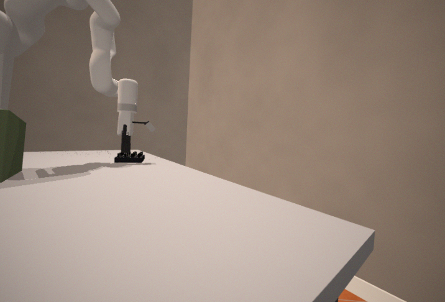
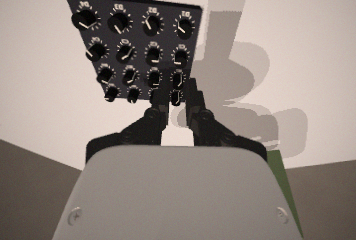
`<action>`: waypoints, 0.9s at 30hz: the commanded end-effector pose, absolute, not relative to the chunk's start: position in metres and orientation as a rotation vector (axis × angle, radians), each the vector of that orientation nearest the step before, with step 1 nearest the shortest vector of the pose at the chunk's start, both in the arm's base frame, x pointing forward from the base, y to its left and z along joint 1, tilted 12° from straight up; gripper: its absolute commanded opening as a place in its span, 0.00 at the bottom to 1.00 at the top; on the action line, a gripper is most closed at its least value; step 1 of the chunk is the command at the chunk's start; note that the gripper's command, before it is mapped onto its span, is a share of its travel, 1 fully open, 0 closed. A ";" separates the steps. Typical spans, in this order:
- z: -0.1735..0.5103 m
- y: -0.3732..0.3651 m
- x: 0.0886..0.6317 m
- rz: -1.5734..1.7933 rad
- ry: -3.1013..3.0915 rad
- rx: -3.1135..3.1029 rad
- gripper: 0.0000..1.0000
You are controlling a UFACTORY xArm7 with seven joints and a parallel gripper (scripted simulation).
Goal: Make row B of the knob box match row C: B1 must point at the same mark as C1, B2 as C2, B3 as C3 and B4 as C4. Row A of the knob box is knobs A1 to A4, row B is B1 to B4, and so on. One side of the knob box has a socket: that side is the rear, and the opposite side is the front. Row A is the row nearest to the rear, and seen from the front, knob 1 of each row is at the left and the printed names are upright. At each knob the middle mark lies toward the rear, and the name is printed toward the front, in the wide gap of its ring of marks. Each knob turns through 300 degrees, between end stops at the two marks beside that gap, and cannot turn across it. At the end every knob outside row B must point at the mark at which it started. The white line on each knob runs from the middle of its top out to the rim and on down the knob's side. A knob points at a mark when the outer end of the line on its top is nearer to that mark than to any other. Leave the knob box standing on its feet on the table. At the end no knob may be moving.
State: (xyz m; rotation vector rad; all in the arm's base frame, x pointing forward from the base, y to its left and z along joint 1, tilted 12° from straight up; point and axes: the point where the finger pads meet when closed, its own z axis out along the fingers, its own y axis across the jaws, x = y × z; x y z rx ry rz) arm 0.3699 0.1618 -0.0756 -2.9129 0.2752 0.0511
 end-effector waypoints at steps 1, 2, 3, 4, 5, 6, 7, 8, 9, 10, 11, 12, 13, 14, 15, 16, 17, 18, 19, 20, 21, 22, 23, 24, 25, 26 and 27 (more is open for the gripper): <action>-0.075 0.162 0.371 0.046 0.276 -2.912 0.19; -0.075 0.162 0.371 0.046 0.276 -2.912 0.19; -0.075 0.162 0.371 0.046 0.276 -2.912 0.19; -0.075 0.162 0.371 0.046 0.276 -2.912 0.19; -0.075 0.162 0.371 0.046 0.276 -2.912 0.19; -0.075 0.162 0.371 0.046 0.276 -2.912 0.19; -0.075 0.162 0.371 0.046 0.276 -2.912 0.19; -0.075 0.162 0.371 0.046 0.276 -2.912 0.19; -0.075 0.162 0.371 0.046 0.276 -2.912 0.19; -0.075 0.162 0.371 0.046 0.276 -2.912 0.19; -0.075 0.162 0.371 0.046 0.276 -2.912 0.19; -0.075 0.162 0.371 0.046 0.276 -2.912 0.19; -0.075 0.162 0.371 0.046 0.276 -2.912 0.19; -0.076 0.162 0.371 0.046 0.276 -2.912 0.19; -0.076 0.162 0.371 0.046 0.276 -2.912 0.19; -0.077 0.162 0.371 0.046 0.276 -2.912 0.19; -0.077 0.162 0.371 0.046 0.276 -2.912 0.19; -0.078 0.162 0.371 0.046 0.276 -2.912 0.19; -0.078 0.163 0.371 0.046 0.276 -2.912 0.19; -0.079 0.163 0.371 0.046 0.276 -2.912 0.19; -0.080 0.163 0.371 0.046 0.276 -2.912 0.19; -0.081 0.163 0.371 0.046 0.276 -2.912 0.19; -0.081 0.163 0.371 0.046 0.276 -2.912 0.19; -0.081 0.163 0.371 0.046 0.276 -2.912 0.19; -0.081 0.163 0.371 0.046 0.276 -2.912 0.19; -0.082 0.163 0.371 0.046 0.276 -2.912 0.19; -0.083 0.164 0.371 0.046 0.276 -2.912 0.19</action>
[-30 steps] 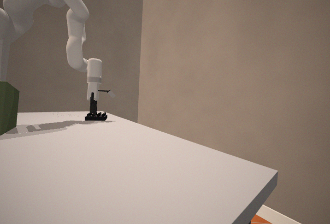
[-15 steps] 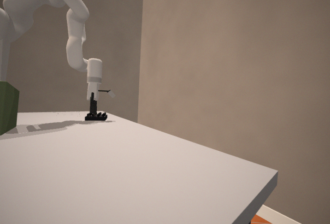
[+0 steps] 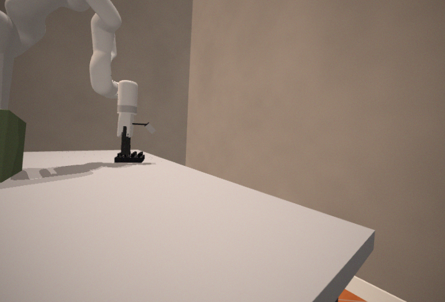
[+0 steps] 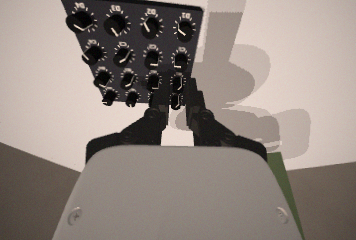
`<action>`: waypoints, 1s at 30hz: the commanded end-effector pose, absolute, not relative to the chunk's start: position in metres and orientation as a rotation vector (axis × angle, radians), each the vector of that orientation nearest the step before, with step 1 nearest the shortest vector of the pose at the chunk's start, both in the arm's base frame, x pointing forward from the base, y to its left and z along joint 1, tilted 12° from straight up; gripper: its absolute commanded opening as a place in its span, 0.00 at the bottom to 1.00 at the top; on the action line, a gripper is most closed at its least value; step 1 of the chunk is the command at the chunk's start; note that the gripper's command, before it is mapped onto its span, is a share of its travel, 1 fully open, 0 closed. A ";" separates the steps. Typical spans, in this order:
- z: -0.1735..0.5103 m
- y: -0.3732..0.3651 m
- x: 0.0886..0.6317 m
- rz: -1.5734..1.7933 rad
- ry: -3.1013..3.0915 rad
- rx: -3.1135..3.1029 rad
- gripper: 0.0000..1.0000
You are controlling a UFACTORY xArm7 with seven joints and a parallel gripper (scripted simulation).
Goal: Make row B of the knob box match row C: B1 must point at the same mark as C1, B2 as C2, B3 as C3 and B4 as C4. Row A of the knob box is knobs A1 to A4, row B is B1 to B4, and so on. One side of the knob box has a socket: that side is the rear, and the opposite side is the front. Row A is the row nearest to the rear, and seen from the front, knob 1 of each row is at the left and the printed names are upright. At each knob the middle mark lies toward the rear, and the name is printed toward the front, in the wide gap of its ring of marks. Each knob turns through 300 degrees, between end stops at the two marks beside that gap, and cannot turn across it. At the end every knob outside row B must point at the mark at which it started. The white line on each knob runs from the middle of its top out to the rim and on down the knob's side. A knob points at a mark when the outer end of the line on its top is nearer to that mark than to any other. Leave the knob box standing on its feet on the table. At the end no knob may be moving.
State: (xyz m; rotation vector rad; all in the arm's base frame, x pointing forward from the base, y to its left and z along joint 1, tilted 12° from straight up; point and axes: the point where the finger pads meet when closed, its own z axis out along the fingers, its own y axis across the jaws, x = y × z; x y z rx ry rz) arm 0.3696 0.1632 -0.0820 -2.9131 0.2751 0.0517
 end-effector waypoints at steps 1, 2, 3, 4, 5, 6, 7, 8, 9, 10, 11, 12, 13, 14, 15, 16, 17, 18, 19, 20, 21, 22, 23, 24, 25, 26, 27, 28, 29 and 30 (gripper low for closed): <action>-0.083 0.164 0.371 0.046 0.276 -2.912 0.19; -0.084 0.164 0.371 0.046 0.276 -2.912 0.19; -0.084 0.164 0.371 0.046 0.276 -2.912 0.19; -0.085 0.164 0.371 0.046 0.276 -2.912 0.19; -0.085 0.164 0.371 0.046 0.276 -2.912 0.19; -0.086 0.164 0.371 0.046 0.276 -2.912 0.19; -0.086 0.164 0.371 0.046 0.276 -2.912 0.19; -0.086 0.164 0.371 0.046 0.276 -2.912 0.19; -0.086 0.164 0.371 0.046 0.276 -2.912 0.19; -0.086 0.164 0.371 0.046 0.276 -2.912 0.19; -0.086 0.164 0.371 0.046 0.276 -2.912 0.19; -0.086 0.164 0.371 0.046 0.276 -2.912 0.19; -0.086 0.164 0.371 0.046 0.276 -2.912 0.19; -0.086 0.164 0.371 0.046 0.276 -2.912 0.19; -0.086 0.164 0.371 0.046 0.276 -2.912 0.19; -0.086 0.164 0.371 0.046 0.276 -2.912 0.19; -0.086 0.164 0.371 0.046 0.276 -2.912 0.19; -0.086 0.164 0.371 0.046 0.276 -2.912 0.19; -0.086 0.164 0.371 0.046 0.276 -2.912 0.19; -0.086 0.164 0.371 0.046 0.276 -2.912 0.19; -0.086 0.164 0.371 0.046 0.276 -2.912 0.19; -0.086 0.164 0.371 0.046 0.276 -2.912 0.19; -0.086 0.164 0.371 0.046 0.276 -2.912 0.19; -0.086 0.164 0.371 0.046 0.276 -2.912 0.19; -0.086 0.164 0.371 0.046 0.276 -2.912 0.19; -0.086 0.164 0.371 0.046 0.276 -2.912 0.19; -0.086 0.164 0.371 0.046 0.276 -2.912 0.19; -0.086 0.164 0.371 0.046 0.276 -2.912 0.19; -0.086 0.164 0.371 0.046 0.276 -2.912 0.19; -0.086 0.164 0.371 0.046 0.276 -2.912 0.19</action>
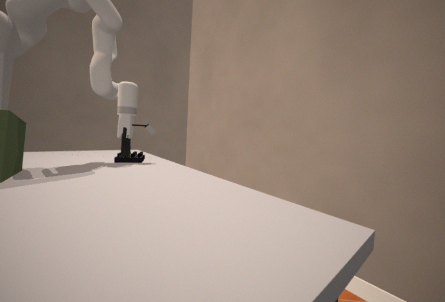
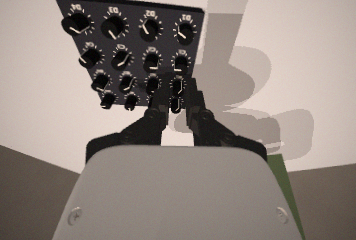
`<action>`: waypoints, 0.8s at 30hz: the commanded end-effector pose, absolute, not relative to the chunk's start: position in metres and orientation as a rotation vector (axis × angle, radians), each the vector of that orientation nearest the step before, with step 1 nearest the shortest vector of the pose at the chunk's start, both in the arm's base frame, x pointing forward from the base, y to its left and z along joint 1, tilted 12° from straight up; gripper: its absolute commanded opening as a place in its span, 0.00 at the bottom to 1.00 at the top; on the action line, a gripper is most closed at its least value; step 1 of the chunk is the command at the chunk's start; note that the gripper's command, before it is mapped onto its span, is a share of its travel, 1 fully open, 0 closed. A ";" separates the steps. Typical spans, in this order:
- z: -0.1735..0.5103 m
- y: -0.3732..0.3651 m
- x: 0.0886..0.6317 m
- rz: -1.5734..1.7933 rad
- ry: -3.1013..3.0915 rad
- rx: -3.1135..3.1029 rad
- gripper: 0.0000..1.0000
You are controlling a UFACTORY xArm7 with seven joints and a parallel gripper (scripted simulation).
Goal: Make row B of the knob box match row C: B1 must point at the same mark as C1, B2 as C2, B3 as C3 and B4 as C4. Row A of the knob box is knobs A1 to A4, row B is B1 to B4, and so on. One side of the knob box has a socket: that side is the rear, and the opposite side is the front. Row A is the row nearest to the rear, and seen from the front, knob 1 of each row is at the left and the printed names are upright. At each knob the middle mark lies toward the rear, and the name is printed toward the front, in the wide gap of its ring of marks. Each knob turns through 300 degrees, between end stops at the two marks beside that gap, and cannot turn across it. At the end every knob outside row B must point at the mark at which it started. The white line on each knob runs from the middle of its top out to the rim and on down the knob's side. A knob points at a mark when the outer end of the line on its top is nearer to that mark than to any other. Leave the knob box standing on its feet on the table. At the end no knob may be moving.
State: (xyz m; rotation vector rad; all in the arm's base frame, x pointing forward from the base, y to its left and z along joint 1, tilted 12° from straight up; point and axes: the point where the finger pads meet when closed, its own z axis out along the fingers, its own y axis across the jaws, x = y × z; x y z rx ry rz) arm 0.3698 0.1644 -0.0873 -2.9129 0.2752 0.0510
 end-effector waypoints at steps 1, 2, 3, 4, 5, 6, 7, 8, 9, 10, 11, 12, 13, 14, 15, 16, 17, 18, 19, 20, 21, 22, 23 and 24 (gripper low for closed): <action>-0.086 0.164 0.371 0.046 0.276 -2.912 0.19; -0.086 0.164 0.371 0.046 0.276 -2.912 0.19; -0.086 0.164 0.371 0.046 0.276 -2.912 0.19; -0.086 0.164 0.371 0.046 0.276 -2.912 0.19; -0.086 0.164 0.371 0.046 0.276 -2.912 0.19; -0.086 0.164 0.371 0.046 0.276 -2.912 0.19; -0.086 0.164 0.371 0.046 0.276 -2.912 0.19; -0.086 0.164 0.371 0.046 0.276 -2.912 0.19; -0.086 0.164 0.371 0.046 0.276 -2.912 0.19; -0.086 0.164 0.371 0.046 0.276 -2.912 0.19; -0.086 0.164 0.371 0.046 0.276 -2.912 0.19; -0.086 0.164 0.371 0.046 0.276 -2.912 0.19; -0.086 0.164 0.371 0.046 0.276 -2.912 0.19; -0.086 0.164 0.371 0.046 0.276 -2.912 0.19; -0.086 0.164 0.371 0.046 0.276 -2.912 0.19; -0.086 0.164 0.371 0.046 0.276 -2.912 0.19; -0.086 0.164 0.371 0.046 0.276 -2.912 0.08; -0.086 0.164 0.371 0.046 0.276 -2.912 0.08; -0.086 0.164 0.371 0.046 0.276 -2.912 0.08; -0.086 0.164 0.371 0.046 0.276 -2.912 0.08; -0.086 0.164 0.371 0.046 0.276 -2.912 0.08; -0.086 0.164 0.371 0.046 0.276 -2.912 0.08; -0.086 0.164 0.371 0.046 0.276 -2.912 0.08; -0.086 0.164 0.371 0.046 0.276 -2.912 0.08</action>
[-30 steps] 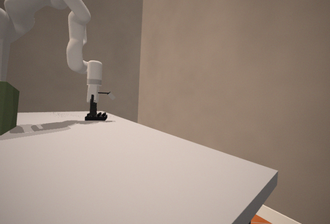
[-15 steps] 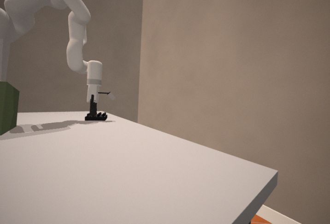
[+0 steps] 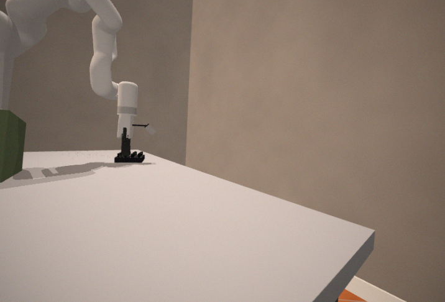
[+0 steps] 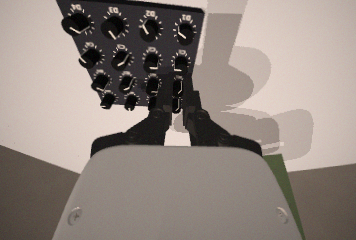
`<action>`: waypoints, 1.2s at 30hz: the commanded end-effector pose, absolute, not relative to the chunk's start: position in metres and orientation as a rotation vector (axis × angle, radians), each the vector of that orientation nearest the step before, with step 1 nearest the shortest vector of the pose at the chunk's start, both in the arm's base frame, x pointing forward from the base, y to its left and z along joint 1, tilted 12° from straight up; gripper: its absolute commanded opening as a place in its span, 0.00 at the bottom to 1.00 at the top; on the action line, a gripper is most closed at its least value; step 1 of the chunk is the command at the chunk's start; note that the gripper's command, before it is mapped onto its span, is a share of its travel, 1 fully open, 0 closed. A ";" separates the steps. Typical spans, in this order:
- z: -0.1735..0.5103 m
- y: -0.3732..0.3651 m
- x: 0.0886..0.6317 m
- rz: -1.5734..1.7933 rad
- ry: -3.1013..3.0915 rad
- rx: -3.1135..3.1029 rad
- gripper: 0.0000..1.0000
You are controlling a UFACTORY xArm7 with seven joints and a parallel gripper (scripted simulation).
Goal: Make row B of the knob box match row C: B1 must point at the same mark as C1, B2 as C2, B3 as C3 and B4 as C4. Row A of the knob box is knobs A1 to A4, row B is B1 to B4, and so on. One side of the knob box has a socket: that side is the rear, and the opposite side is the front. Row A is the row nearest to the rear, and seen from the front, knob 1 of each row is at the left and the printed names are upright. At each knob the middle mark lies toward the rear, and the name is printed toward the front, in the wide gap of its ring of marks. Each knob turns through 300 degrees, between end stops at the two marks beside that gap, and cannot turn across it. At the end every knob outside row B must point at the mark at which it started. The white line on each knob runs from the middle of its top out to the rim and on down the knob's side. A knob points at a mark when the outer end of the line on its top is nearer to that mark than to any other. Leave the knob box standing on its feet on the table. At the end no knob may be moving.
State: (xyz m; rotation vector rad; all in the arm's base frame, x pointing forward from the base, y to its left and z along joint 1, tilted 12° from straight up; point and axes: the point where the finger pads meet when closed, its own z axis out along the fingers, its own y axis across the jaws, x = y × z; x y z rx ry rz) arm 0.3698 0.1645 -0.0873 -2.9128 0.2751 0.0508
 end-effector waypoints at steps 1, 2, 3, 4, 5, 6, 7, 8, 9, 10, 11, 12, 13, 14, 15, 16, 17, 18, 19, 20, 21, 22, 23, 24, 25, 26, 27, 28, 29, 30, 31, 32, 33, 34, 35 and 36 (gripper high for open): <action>-0.086 0.164 0.371 0.046 0.276 -2.912 0.08; -0.086 0.164 0.371 0.046 0.276 -2.912 0.08; -0.086 0.164 0.371 0.046 0.276 -2.912 0.08; -0.086 0.164 0.371 0.046 0.276 -2.912 0.08; -0.086 0.164 0.371 0.046 0.276 -2.912 0.08; -0.086 0.164 0.371 0.046 0.276 -2.912 0.08; -0.086 0.164 0.371 0.046 0.276 -2.912 0.08; -0.086 0.164 0.371 0.046 0.276 -2.912 0.08; -0.086 0.164 0.371 0.046 0.276 -2.912 0.08; -0.086 0.164 0.371 0.046 0.276 -2.912 0.08; -0.086 0.164 0.371 0.046 0.276 -2.912 0.08; -0.086 0.164 0.371 0.046 0.276 -2.912 0.08; -0.086 0.164 0.371 0.046 0.276 -2.912 0.08; -0.086 0.164 0.371 0.046 0.276 -2.912 0.08; -0.086 0.164 0.371 0.046 0.276 -2.912 0.08; -0.086 0.164 0.371 0.046 0.276 -2.912 0.08; -0.086 0.164 0.371 0.046 0.276 -2.912 0.08; -0.086 0.164 0.371 0.046 0.276 -2.912 0.08; -0.086 0.164 0.371 0.046 0.276 -2.912 0.08; -0.086 0.164 0.371 0.046 0.276 -2.912 0.08; -0.086 0.164 0.371 0.046 0.276 -2.912 0.08; -0.086 0.164 0.371 0.046 0.276 -2.912 0.08; -0.086 0.164 0.371 0.046 0.276 -2.912 0.08; -0.086 0.164 0.371 0.046 0.276 -2.912 0.08; -0.086 0.164 0.371 0.046 0.276 -2.912 0.08; -0.086 0.164 0.371 0.046 0.276 -2.912 0.08; -0.086 0.164 0.371 0.046 0.277 -2.912 0.08; -0.086 0.164 0.371 0.046 0.277 -2.912 0.08; -0.086 0.164 0.371 0.046 0.277 -2.912 0.08; -0.086 0.164 0.371 0.046 0.278 -2.912 0.08; -0.086 0.164 0.371 0.047 0.280 -2.912 0.08; -0.086 0.164 0.371 0.047 0.282 -2.912 0.08; -0.086 0.164 0.371 0.047 0.284 -2.911 0.08; -0.086 0.164 0.371 0.047 0.288 -2.911 0.08; -0.086 0.164 0.371 0.048 0.292 -2.911 0.08; -0.086 0.164 0.371 0.048 0.297 -2.910 0.08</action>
